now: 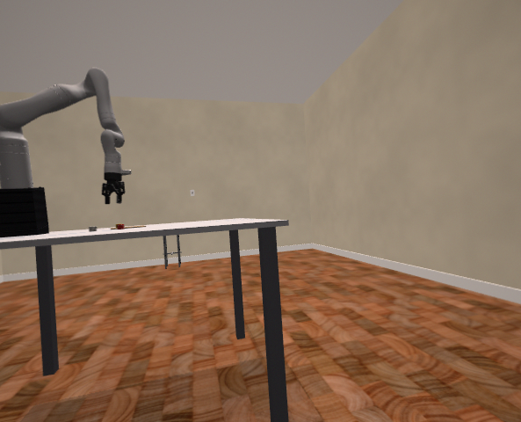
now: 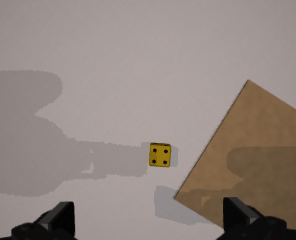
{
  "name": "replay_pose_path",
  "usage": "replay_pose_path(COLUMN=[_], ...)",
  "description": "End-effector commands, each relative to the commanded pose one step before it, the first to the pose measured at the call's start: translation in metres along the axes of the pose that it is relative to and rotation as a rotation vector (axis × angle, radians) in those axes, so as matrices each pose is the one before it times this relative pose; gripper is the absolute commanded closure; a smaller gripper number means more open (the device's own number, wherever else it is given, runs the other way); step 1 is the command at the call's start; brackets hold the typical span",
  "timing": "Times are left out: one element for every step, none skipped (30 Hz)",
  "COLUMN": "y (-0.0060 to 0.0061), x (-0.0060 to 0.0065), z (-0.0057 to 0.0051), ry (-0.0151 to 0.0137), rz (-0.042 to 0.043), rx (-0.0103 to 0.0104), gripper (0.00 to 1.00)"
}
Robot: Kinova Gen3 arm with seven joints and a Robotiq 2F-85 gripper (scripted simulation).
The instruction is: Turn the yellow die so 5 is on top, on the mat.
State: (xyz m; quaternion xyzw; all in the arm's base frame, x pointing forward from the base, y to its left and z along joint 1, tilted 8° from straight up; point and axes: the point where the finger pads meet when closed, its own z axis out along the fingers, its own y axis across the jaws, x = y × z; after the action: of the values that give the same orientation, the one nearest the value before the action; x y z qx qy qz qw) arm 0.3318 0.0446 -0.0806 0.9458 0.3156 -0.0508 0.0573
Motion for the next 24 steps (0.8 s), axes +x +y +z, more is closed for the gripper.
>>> replay_pose_path(y=[-0.00220,-0.00010,-0.00008,-0.00006,-0.00005,-0.00005,-0.00004,-0.00004,-0.00005,-0.00005,-0.00006,-0.00008,-0.00010,-0.00012,-0.00014,0.00000,0.00000,-0.00016,-0.00018,-0.00021,-0.00023,-0.00026,-0.00028,-0.00030], x=[-0.00126,0.00003,0.00006,0.00010,0.00015,0.00019,0.00023,0.00027,0.00031,0.00035,0.00039,0.00042,0.00045,0.00048,0.00051,0.00000,0.00000,0.00053,0.00055,0.00057,0.00058,0.00059,0.00059,0.00059], z=[0.00299,0.00090,0.00090,0.00089,0.00088,0.00087,0.00086,0.00084,0.00083,0.00081,0.00080,0.00078,0.00076,0.00074,0.00073,0.00000,0.00000,0.00071,0.00069,0.00067,0.00065,0.00062,0.00060,0.00058], ry=[-0.01338,-0.00001,0.00012,0.00025,0.00038,0.00052,0.00065,0.00078,0.00092,0.00104,0.00116,0.00128,0.00138,0.00148,0.00156,0.00000,0.00000,0.00164,0.00170,0.00175,0.00179,0.00181,0.00183,0.00183], rz=[0.05409,0.05368,0.05366,0.05356,0.05339,0.05315,0.05283,0.05245,0.05200,0.05148,0.05089,0.05024,0.04953,0.04875,0.04791,0.00000,0.00000,0.04701,0.04606,0.04505,0.04399,0.04288,0.04172,0.04052], rx=[-0.00198,0.00044,0.00038,0.00033,0.00029,0.00027,0.00026,0.00026,0.00027,0.00030,0.00033,0.00038,0.00043,0.00050,0.00056,0.00000,0.00000,0.00064,0.00071,0.00079,0.00087,0.00094,0.00102,0.00109], gripper=[0.00,0.00,0.00,0.00,0.00,0.00,0.00,0.00,0.00,0.00,0.00,0.00,0.00,0.00,0.00,0.00,0.00,0.00,0.00,0.00,0.00,0.00,0.00,0.00])
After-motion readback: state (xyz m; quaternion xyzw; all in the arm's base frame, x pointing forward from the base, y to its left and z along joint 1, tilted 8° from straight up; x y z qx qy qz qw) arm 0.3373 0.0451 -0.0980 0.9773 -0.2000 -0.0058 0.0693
